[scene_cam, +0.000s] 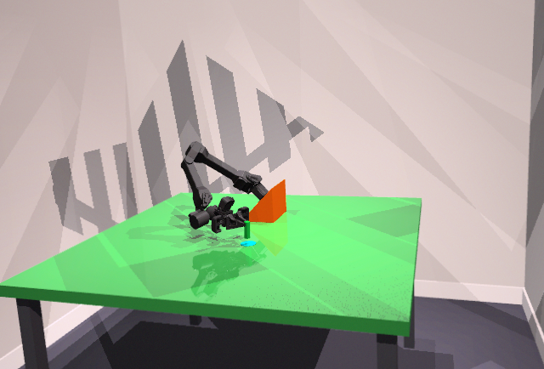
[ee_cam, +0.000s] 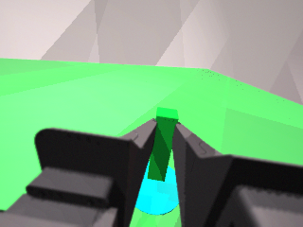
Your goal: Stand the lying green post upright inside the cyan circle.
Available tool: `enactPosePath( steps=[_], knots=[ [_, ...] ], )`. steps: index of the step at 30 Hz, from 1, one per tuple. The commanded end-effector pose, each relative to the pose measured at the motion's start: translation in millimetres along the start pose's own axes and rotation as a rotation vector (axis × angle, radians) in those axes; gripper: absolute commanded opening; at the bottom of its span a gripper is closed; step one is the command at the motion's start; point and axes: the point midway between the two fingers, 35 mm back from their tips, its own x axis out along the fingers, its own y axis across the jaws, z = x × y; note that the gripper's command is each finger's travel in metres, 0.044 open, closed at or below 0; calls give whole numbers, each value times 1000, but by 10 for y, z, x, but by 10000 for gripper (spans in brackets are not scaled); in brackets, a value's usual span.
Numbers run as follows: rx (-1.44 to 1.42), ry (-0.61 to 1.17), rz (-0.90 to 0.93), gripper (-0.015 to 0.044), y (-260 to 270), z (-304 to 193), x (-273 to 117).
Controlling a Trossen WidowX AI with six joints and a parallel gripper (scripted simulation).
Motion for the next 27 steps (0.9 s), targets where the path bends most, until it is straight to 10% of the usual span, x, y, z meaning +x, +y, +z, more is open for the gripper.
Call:
enactPosePath(
  steps=[1,14,27],
  knots=[
    [-1,-1,1,23,-2,-115,37],
    [0,2,0,23,-2,-185,54],
    [0,2,0,364,-2,-185,54]
  ],
)
